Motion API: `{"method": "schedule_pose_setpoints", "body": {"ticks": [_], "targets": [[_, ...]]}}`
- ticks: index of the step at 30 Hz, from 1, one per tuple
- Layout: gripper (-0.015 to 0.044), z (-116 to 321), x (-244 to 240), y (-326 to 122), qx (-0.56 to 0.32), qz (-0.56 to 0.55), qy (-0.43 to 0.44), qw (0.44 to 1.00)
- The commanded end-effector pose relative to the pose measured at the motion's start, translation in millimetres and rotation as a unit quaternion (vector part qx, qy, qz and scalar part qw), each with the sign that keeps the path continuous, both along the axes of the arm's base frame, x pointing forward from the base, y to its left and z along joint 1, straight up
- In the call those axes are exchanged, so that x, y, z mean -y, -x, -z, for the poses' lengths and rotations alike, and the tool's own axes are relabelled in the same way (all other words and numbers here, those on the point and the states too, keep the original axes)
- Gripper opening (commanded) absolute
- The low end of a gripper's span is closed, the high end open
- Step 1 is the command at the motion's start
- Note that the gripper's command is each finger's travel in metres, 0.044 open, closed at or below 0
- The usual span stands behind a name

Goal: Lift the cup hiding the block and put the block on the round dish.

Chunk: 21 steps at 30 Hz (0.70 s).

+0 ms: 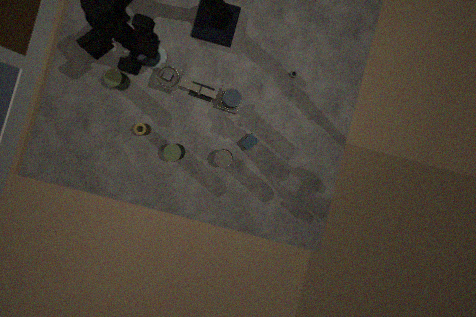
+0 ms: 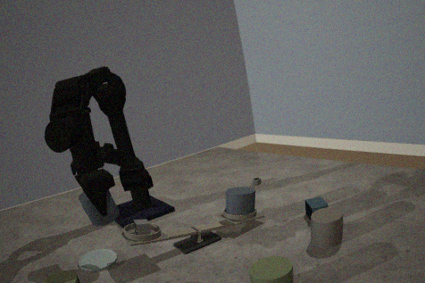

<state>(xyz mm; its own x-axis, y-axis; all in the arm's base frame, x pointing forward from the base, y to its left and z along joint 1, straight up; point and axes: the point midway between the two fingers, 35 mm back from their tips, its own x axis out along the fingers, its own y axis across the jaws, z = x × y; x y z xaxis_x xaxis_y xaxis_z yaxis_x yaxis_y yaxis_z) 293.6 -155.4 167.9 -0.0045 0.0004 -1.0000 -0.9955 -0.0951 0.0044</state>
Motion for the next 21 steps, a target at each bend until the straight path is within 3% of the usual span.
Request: {"method": "schedule_pose_setpoints", "body": {"ticks": [1, 21], "targets": [[0.0, -0.7, 9.1, 7.3, 0.009, -0.002, 0.004, 1.0], [0.0, 26.0, 58.5, 53.5, 0.009, -0.003, 0.006, 1.0]]}}
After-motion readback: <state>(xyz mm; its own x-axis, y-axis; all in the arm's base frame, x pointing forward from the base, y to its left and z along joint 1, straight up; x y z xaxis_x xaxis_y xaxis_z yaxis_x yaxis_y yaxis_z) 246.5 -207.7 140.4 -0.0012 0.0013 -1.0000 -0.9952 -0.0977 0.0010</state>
